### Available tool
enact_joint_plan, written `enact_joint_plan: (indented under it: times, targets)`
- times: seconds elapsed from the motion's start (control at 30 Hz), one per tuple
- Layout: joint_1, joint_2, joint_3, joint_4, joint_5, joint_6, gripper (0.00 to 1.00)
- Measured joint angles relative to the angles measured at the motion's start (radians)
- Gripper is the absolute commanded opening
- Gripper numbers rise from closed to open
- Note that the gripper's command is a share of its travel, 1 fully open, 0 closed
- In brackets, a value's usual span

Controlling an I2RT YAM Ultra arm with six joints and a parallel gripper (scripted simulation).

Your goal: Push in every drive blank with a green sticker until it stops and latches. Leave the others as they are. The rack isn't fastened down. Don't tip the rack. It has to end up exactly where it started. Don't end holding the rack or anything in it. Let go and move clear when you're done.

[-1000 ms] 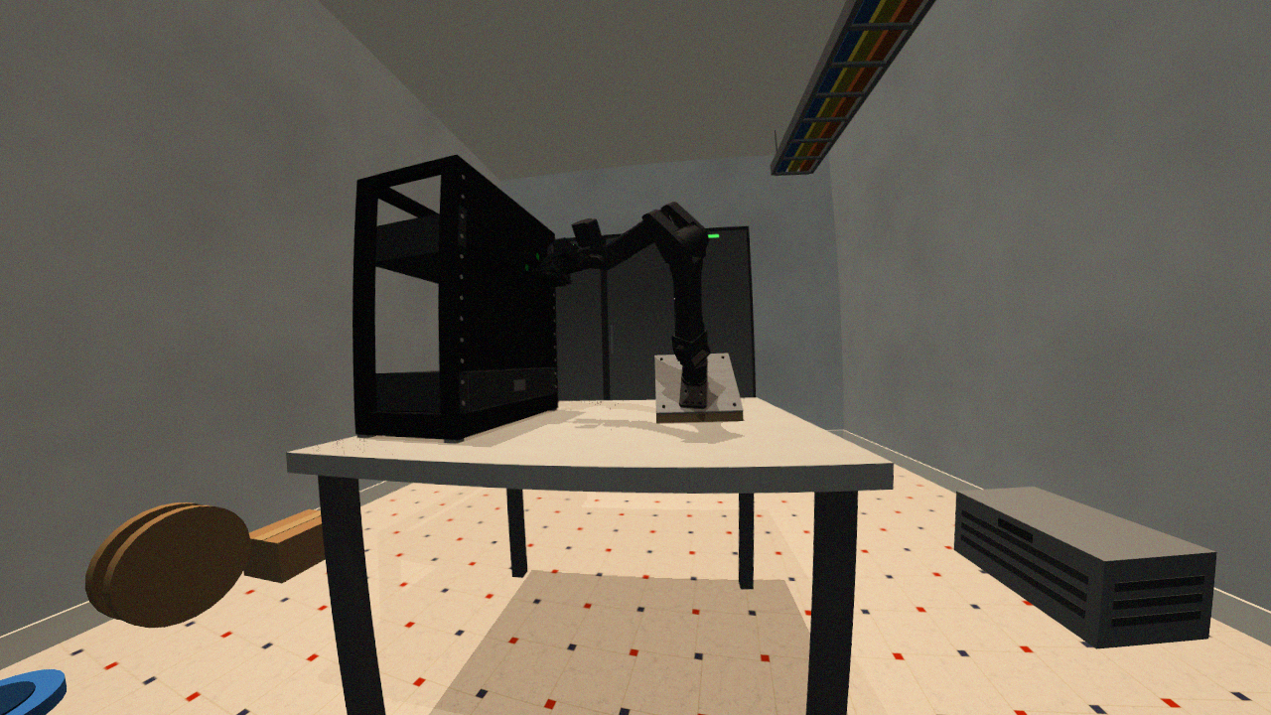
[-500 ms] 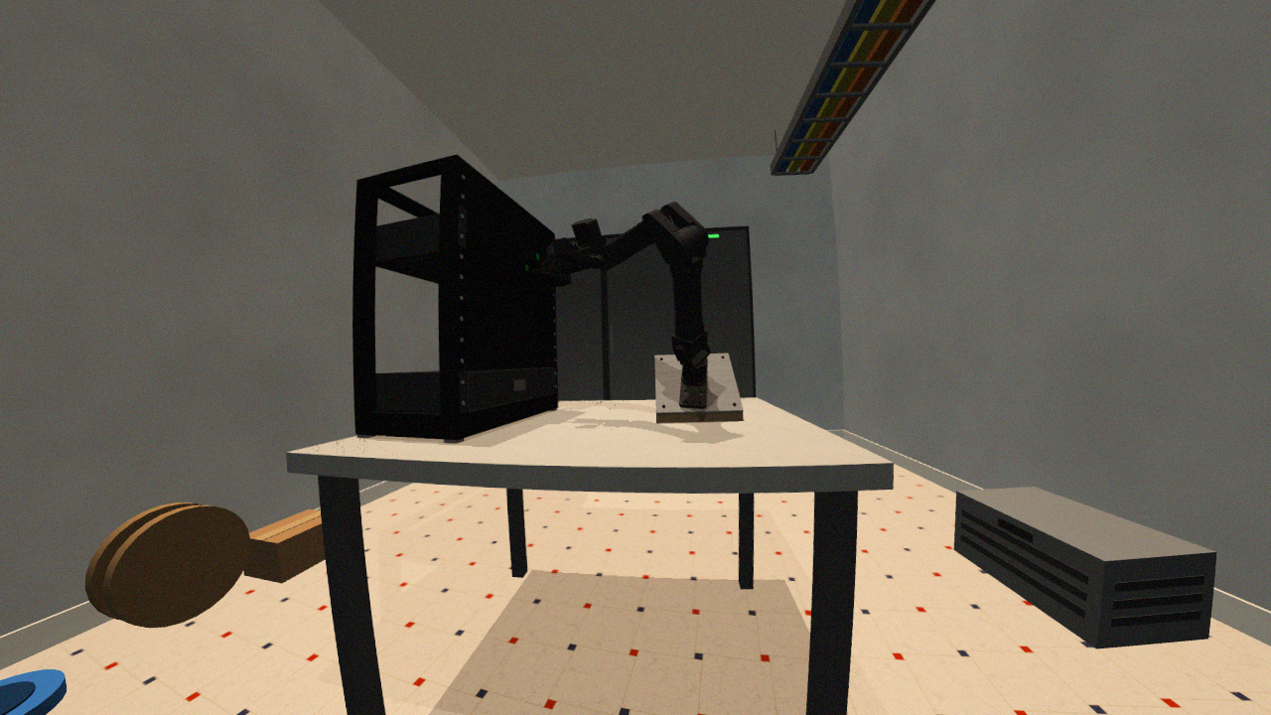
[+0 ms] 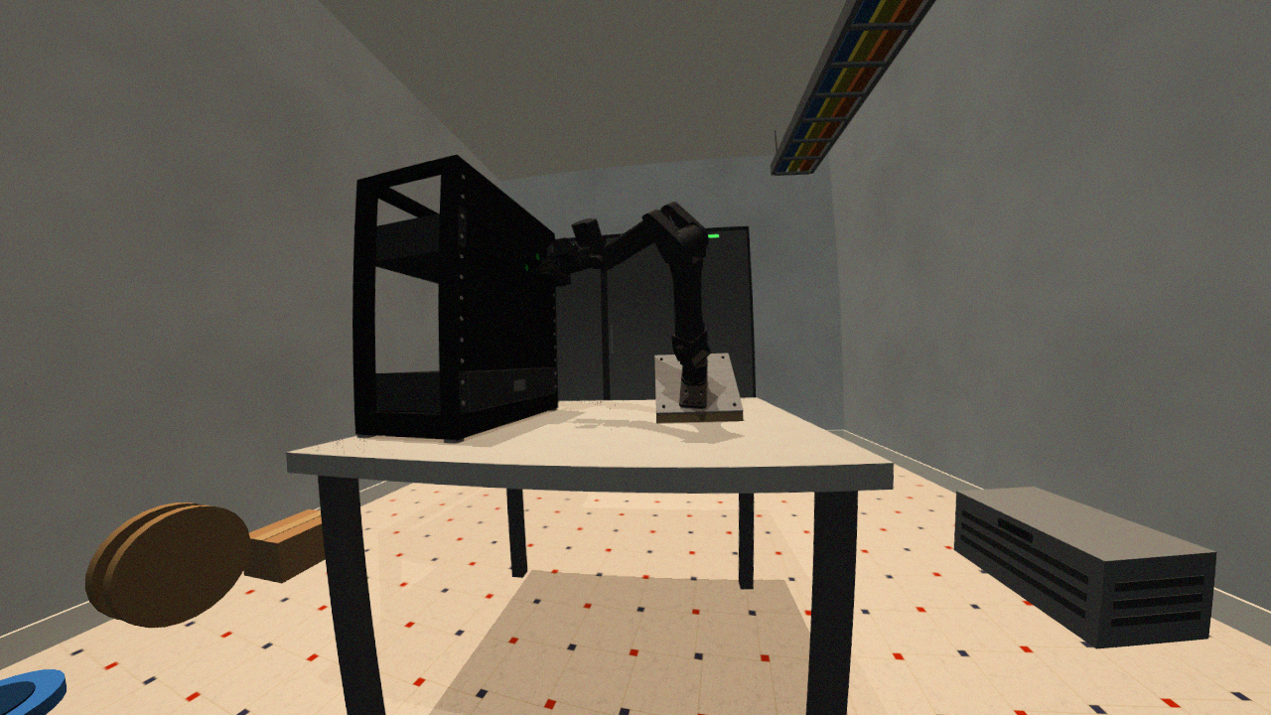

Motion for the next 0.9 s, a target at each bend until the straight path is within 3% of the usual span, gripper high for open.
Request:
enact_joint_plan:
  times: [0.9]
  targets:
    - [0.000, 0.007, 0.022, -0.032, -0.006, 0.000, 0.00]
